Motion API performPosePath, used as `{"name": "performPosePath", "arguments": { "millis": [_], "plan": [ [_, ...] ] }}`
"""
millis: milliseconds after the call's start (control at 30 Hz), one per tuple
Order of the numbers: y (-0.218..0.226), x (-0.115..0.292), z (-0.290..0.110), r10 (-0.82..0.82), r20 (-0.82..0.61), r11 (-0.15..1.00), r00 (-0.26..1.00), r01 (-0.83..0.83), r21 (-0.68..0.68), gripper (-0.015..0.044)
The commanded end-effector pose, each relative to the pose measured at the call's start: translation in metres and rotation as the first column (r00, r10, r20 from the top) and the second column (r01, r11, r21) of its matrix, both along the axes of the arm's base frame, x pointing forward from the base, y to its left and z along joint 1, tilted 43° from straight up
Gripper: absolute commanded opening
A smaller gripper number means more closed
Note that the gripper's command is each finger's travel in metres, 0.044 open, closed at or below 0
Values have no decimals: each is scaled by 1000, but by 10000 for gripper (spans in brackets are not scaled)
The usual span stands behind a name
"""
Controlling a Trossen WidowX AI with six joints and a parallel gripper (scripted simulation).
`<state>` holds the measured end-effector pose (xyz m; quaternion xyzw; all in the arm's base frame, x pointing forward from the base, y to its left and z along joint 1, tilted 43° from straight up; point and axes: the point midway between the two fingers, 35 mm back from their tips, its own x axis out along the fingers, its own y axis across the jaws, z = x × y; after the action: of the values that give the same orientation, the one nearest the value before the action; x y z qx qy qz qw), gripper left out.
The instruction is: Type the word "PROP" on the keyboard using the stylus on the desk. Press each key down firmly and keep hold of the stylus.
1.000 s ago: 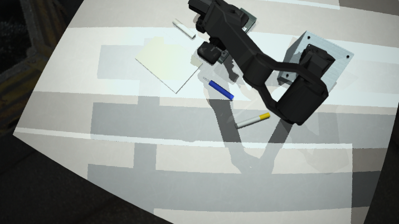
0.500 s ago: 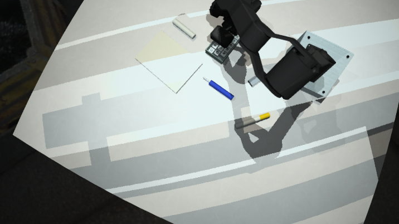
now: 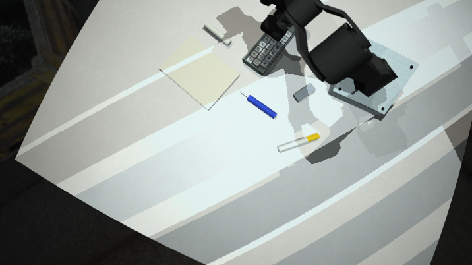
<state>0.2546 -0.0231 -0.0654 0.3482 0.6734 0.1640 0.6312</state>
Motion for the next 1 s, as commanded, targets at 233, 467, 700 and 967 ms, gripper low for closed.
{"name": "performPosePath", "arguments": {
  "millis": [233, 467, 700, 967],
  "plan": [
    [-13, -7, -14, 7, 1, 1000, 1000, -7, 0, 0],
    [-3, -16, -4, 7, 1, 1000, 1000, -7, 1, 0],
    [14, -32, 10, 7, -1, 1000, 1000, -7, 2, 0],
    [14, -32, 10, 7, -1, 1000, 1000, -7, 2, 0]
  ]
}}
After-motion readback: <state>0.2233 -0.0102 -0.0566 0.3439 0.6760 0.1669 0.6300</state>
